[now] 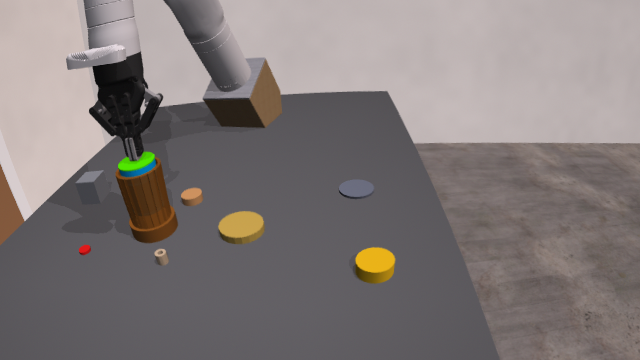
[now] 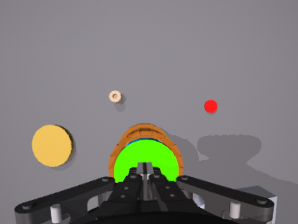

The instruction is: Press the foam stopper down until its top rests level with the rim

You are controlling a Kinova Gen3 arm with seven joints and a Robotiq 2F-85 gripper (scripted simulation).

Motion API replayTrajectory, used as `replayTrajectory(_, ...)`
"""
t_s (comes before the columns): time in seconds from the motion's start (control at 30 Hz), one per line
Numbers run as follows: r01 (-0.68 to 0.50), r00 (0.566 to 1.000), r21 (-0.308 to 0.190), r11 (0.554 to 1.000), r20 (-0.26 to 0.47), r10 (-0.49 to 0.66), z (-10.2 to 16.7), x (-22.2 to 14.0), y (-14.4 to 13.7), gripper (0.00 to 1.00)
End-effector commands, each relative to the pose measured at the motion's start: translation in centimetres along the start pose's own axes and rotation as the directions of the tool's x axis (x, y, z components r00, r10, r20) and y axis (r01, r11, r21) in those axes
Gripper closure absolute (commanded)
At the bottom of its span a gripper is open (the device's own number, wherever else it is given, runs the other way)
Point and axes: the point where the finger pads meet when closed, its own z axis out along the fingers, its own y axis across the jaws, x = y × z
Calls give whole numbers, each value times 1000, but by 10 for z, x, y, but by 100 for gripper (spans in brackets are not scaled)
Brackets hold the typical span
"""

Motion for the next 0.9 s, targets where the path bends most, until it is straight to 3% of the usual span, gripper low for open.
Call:
replayTrajectory(0.0,-7,1000,-1,1000,3,7,1,-1,2,100)
replayTrajectory(0.87,-7,1000,-1,1000,4,7,7,-1,2,100)
